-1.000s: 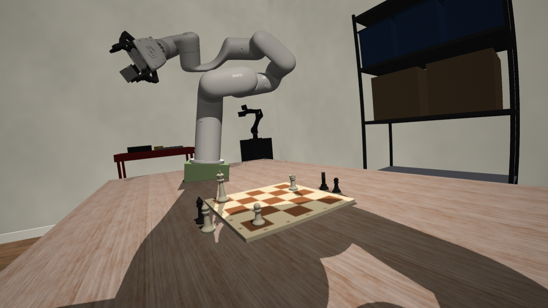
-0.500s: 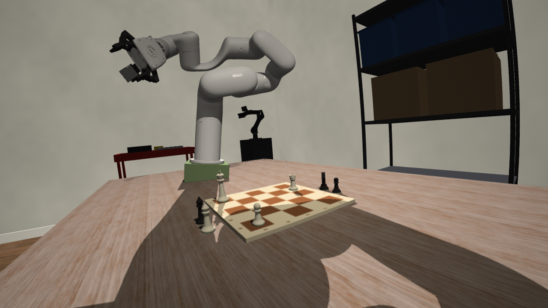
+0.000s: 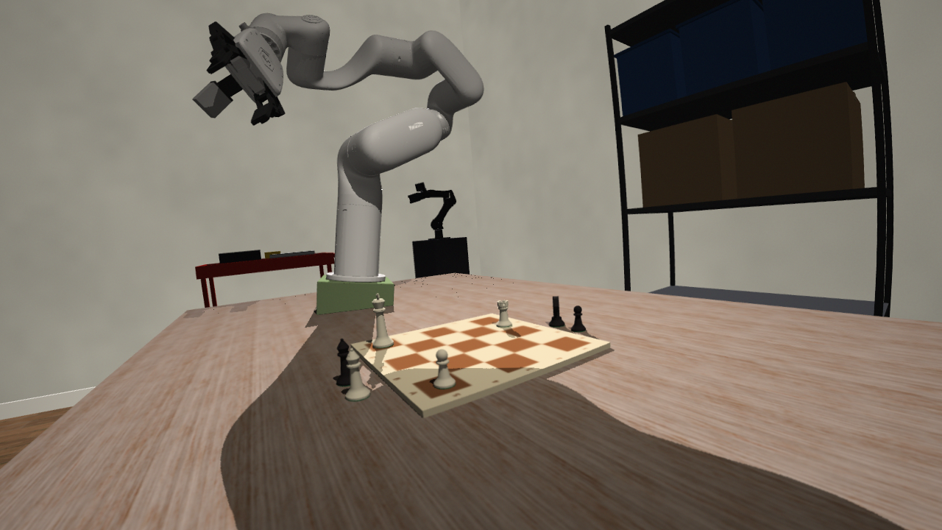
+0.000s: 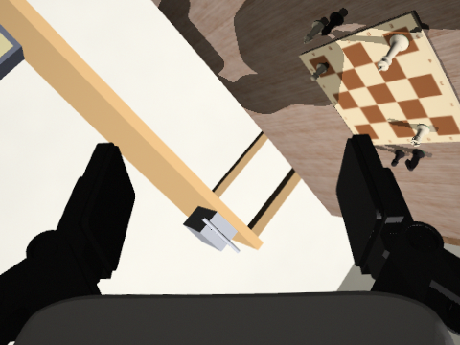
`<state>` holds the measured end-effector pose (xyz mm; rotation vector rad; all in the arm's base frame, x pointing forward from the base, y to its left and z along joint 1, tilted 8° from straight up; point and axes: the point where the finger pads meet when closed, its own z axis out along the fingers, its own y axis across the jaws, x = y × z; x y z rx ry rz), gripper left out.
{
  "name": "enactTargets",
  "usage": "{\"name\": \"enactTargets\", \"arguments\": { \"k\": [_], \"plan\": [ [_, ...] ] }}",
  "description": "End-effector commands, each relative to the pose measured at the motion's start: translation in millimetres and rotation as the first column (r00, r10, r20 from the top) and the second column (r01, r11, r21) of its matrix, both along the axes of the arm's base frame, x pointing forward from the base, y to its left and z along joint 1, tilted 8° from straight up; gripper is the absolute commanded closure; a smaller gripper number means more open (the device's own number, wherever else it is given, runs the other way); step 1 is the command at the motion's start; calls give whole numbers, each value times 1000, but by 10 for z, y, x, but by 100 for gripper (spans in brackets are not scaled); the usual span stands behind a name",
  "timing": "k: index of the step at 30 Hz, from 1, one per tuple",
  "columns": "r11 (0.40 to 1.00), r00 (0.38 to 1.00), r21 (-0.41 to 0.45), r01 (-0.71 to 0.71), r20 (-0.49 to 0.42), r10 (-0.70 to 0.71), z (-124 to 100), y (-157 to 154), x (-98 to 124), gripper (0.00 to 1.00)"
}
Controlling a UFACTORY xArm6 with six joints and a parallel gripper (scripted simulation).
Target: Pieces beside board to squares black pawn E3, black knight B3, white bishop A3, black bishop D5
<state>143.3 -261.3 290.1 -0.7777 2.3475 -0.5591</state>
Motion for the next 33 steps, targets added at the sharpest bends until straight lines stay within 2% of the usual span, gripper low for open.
{"name": "enactTargets", "arguments": {
  "k": [1, 4, 5, 6, 7, 8, 9, 10, 12, 13, 15, 16, 17, 18, 20, 21, 22, 23, 25, 26, 29, 30, 31, 32, 33],
  "plan": [
    [984, 986, 127, -129, -86, 140, 36, 95, 306, 0],
    [951, 953, 218, -220, -160, 258, 33, 194, 526, 0],
    [951, 953, 218, -220, -160, 258, 33, 194, 526, 0],
    [929, 926, 264, -261, -202, 318, 23, 245, 641, 0],
    [929, 926, 264, -261, -202, 318, 23, 245, 641, 0],
    [904, 892, 309, -297, -247, 378, 8, 295, 759, 0],
    [904, 892, 309, -297, -247, 378, 8, 295, 759, 0],
    [877, 851, 352, -327, -294, 436, -13, 346, 882, 0],
    [877, 851, 352, -327, -294, 436, -13, 346, 882, 0],
    [850, 801, 392, -352, -345, 490, -41, 398, 1010, 0],
    [850, 801, 392, -352, -345, 490, -41, 398, 1010, 0],
    [824, 742, 428, -370, -397, 540, -76, 452, 1145, 0],
    [824, 742, 428, -370, -397, 540, -76, 452, 1145, 0],
    [802, 676, 459, -383, -452, 582, -118, 509, 1288, 0],
    [802, 676, 459, -383, -452, 582, -118, 509, 1288, 0],
    [783, 603, 484, -392, -507, 616, -167, 572, 1439, 0],
    [783, 603, 484, -392, -507, 616, -167, 572, 1439, 0],
    [768, 525, 502, -397, -563, 639, -222, 642, 1598, 0],
    [768, 525, 502, -397, -563, 639, -222, 642, 1598, 0],
    [759, 442, 512, -402, -618, 650, -284, 722, 1765, 0],
    [759, 442, 512, -402, -618, 650, -284, 722, 1765, 0],
    [756, 357, 513, -407, -672, 649, -352, 815, 1939, 0],
    [756, 357, 513, -407, -672, 649, -352, 815, 1939, 0],
    [757, 272, 507, -414, -724, 634, -424, 923, 2117, 0],
    [757, 272, 507, -414, -724, 634, -424, 923, 2117, 0]
  ]
}}
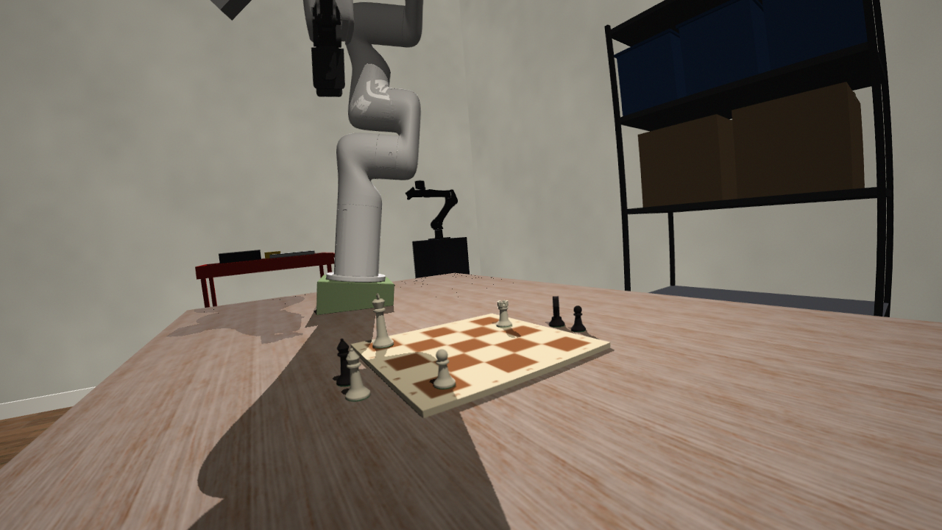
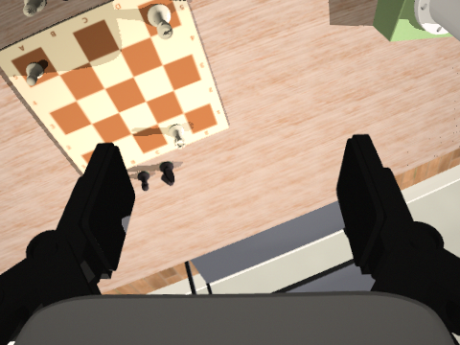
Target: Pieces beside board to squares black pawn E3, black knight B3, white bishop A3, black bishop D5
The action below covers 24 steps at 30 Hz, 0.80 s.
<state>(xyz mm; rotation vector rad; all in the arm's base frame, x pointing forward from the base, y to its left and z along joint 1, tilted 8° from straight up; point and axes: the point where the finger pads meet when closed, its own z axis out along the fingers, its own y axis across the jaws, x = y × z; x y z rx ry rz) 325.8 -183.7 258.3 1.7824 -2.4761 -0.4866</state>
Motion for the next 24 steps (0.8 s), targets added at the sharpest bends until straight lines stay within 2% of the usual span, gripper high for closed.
{"name": "enactTargets", "arguments": {
  "k": [1, 2, 4, 5, 6, 7, 9, 10, 13, 14, 15, 16, 18, 19, 21, 22, 24],
  "plan": [
    [995, 985, -47, -92, -150, 84, -107, 147, 292, 0],
    [984, 968, -94, -152, -218, 129, -184, 272, 473, 0],
    [984, 968, -94, -152, -218, 129, -184, 272, 473, 0],
    [966, 945, -145, -212, -280, 166, -265, 415, 653, 0],
    [966, 945, -145, -212, -280, 166, -265, 415, 653, 0],
    [941, 921, -199, -273, -337, 195, -349, 577, 829, 0],
    [941, 921, -199, -273, -337, 195, -349, 577, 829, 0],
    [908, 896, -256, -331, -388, 218, -435, 757, 997, 0],
    [908, 896, -256, -331, -388, 218, -435, 757, 997, 0],
    [867, 872, -313, -387, -431, 233, -521, 955, 1155, 0],
    [867, 872, -313, -387, -431, 233, -521, 955, 1155, 0],
    [819, 850, -371, -439, -467, 244, -608, 1168, 1298, 0],
    [819, 850, -371, -439, -467, 244, -608, 1168, 1298, 0],
    [763, 832, -427, -484, -496, 250, -694, 1393, 1424, 0],
    [763, 832, -427, -484, -496, 250, -694, 1393, 1424, 0],
    [703, 817, -482, -523, -518, 253, -778, 1627, 1531, 0],
    [703, 817, -482, -523, -518, 253, -778, 1627, 1531, 0]
  ]
}}
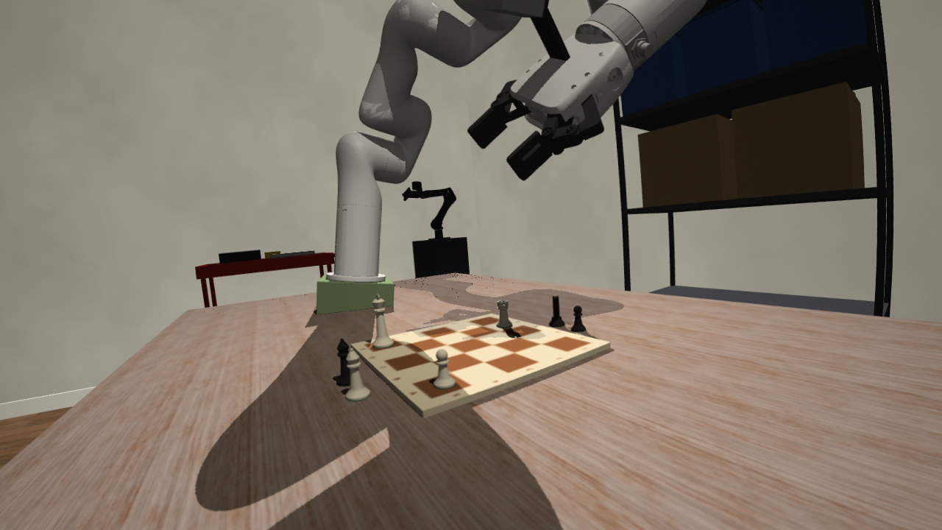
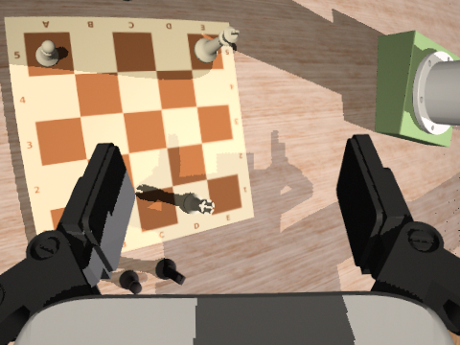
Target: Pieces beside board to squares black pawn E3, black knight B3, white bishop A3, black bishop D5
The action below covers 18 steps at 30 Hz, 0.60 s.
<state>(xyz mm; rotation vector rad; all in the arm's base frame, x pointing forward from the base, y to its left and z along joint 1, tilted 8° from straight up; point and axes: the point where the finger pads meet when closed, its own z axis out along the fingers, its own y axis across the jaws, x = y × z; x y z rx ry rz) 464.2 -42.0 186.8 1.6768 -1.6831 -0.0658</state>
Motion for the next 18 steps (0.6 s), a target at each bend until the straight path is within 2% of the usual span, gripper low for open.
{"name": "enactTargets", "arguments": {
  "k": [1, 2, 3, 6, 7, 9, 10, 11, 12, 13, 14, 16, 17, 18],
  "plan": [
    [984, 996, -157, -86, -33, 81, -145, 449, 234, 0],
    [984, 996, -157, -86, -33, 81, -145, 449, 234, 0],
    [965, 991, -228, -131, -30, 128, -224, 690, 302, 0],
    [965, 991, -228, -131, -30, 128, -224, 690, 302, 0],
    [940, 985, -294, -172, -23, 172, -299, 929, 349, 0],
    [940, 985, -294, -172, -23, 172, -299, 929, 349, 0],
    [912, 976, -355, -207, -15, 216, -370, 1161, 379, 0],
    [912, 976, -355, -207, -15, 216, -370, 1161, 379, 0],
    [880, 966, -411, -236, -4, 257, -436, 1385, 391, 0],
    [880, 966, -411, -236, -4, 257, -436, 1385, 391, 0],
    [848, 955, -462, -260, 7, 297, -497, 1596, 389, 0],
    [848, 955, -462, -260, 7, 297, -497, 1596, 389, 0],
    [815, 942, -508, -279, 19, 334, -554, 1794, 375, 0],
    [815, 942, -508, -279, 19, 334, -554, 1794, 375, 0]
  ]
}}
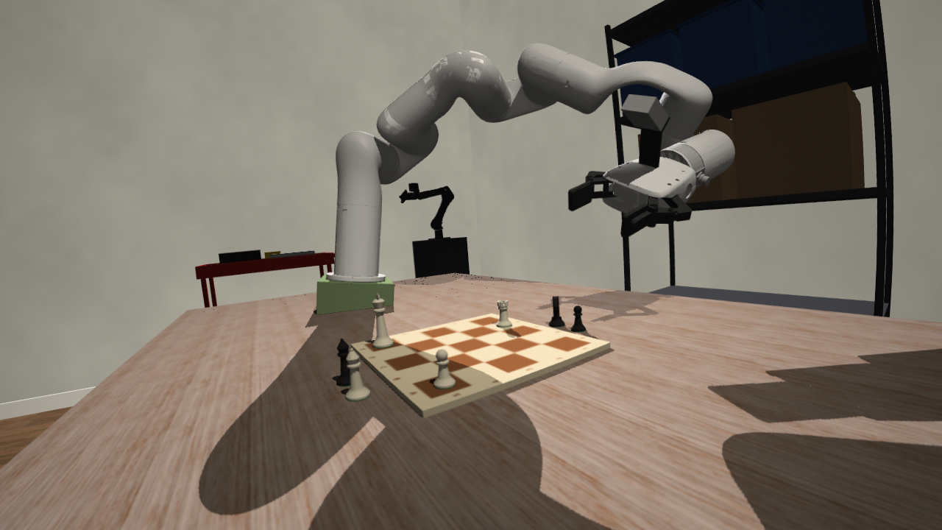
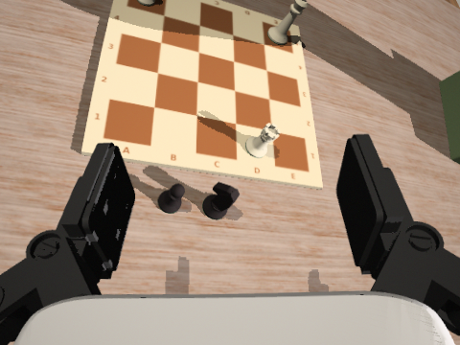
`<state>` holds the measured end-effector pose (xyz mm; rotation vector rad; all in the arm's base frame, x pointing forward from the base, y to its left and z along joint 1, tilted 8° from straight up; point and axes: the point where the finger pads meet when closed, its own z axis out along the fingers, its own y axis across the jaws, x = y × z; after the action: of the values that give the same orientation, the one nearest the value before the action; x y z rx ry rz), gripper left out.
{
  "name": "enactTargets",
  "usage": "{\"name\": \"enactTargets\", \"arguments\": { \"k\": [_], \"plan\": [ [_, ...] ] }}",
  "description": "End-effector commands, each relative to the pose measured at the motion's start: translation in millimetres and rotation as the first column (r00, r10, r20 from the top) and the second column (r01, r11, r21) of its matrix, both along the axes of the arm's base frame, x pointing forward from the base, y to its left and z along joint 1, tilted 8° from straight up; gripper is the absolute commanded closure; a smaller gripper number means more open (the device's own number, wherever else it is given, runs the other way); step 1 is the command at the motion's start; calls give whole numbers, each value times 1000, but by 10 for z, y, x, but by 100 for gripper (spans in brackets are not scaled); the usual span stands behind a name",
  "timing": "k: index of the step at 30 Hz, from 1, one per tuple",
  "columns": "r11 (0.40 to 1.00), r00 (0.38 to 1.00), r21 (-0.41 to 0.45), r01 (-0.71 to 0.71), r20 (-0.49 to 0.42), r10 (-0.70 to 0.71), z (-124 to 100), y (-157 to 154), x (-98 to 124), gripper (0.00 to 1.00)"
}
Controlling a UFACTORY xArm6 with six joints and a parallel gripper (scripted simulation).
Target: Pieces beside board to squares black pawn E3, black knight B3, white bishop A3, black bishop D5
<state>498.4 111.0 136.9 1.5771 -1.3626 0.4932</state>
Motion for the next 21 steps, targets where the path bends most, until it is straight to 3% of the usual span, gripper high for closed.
{"name": "enactTargets", "arguments": {
  "k": [1, 5, 11, 21],
  "plan": [
    [991, 996, -119, -65, 52, 71, -106, 445, 10, 0],
    [983, 991, -156, -94, 76, 106, -152, 609, -20, 0],
    [943, 959, -278, -183, 161, 234, -307, 1168, -187, 0],
    [924, 940, -320, -212, 194, 282, -362, 1367, -273, 0]
  ]
}}
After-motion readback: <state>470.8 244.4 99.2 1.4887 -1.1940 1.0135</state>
